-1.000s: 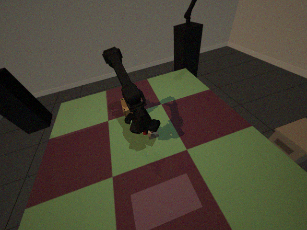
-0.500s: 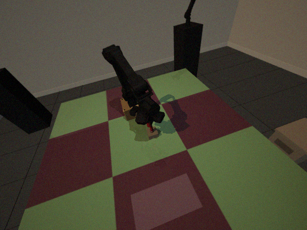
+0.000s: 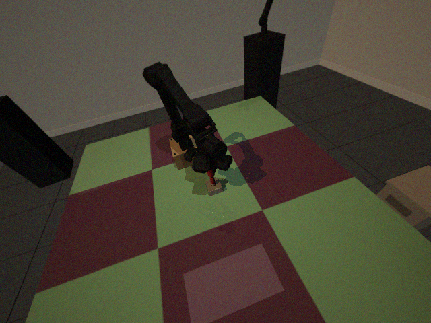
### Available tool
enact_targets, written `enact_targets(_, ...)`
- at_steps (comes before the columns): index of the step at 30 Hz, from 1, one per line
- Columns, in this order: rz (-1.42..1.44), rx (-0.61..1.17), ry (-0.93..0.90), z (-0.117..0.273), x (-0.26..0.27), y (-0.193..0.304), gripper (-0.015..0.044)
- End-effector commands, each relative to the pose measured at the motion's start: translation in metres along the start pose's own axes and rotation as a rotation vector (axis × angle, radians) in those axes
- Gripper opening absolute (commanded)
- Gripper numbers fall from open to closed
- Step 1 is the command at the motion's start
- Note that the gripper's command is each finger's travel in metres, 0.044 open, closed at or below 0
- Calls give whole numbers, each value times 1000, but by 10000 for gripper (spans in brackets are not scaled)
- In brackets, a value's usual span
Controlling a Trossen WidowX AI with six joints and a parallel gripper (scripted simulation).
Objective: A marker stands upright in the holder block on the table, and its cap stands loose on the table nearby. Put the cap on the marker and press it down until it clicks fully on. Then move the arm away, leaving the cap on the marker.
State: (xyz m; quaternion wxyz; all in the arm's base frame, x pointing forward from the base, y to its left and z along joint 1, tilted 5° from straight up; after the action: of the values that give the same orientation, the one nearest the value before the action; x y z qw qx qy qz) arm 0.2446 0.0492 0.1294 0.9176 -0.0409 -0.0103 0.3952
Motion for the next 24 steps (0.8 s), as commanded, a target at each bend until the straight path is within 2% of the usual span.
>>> enact_targets(1,-3,-4,3,-6,0,0,0)
enact_targets(24,-3,-4,4,-43,0,0,0)
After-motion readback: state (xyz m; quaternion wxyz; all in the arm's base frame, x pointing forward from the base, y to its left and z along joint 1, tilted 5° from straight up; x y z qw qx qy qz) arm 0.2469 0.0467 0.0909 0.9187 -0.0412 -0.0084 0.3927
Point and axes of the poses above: the point midway between the two fingers, 35 mm back from their tips, its own z axis back along the fingers, its own x axis across the jaws, y = z × x, the point moved 7 cm from there along z, back along the fingers, and after that the axes turned 5 degrees about z, right-handed, at the moved point
